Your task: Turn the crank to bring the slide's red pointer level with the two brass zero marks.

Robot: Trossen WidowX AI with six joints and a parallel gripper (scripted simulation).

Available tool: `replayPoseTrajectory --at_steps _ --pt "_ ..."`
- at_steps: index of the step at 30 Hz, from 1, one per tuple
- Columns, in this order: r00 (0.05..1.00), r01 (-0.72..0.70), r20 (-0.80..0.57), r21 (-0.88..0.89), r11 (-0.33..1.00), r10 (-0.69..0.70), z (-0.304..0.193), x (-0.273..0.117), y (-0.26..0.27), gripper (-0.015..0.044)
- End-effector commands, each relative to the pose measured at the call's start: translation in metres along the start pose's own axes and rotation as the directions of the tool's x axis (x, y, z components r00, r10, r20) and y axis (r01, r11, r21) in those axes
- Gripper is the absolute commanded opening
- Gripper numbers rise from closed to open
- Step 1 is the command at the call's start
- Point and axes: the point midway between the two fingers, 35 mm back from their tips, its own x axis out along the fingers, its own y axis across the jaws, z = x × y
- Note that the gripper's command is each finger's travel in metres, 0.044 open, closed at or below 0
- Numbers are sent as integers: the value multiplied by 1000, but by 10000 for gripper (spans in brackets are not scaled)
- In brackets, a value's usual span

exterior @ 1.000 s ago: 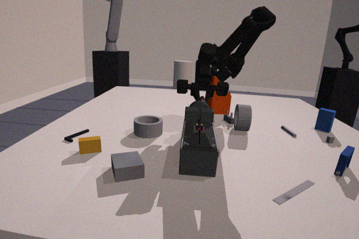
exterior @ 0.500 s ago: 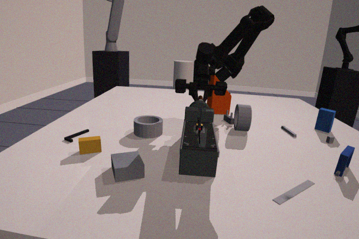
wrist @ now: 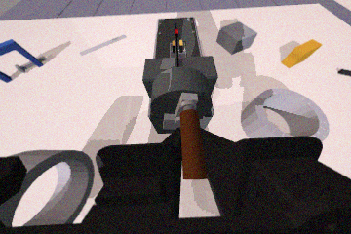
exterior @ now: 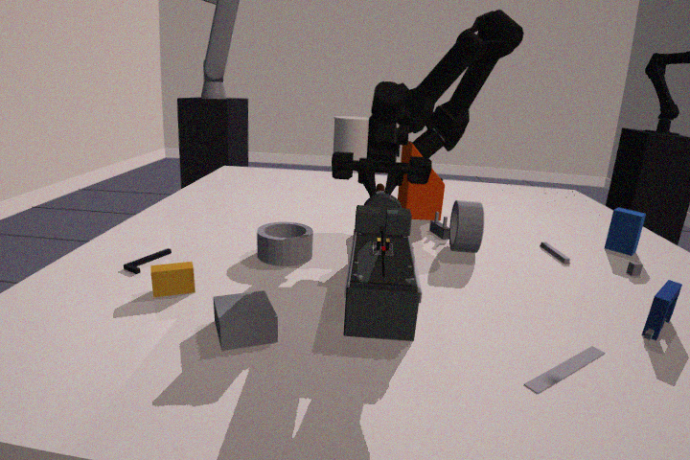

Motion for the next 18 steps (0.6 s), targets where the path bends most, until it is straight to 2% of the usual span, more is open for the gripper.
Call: replayPoseTrajectory --at_steps 1,18 --pt "1000 17 2 7 1000 -17 -1 1 -9 0" --pt "1000 17 2 6 1000 -17 -11 10 -22 0"
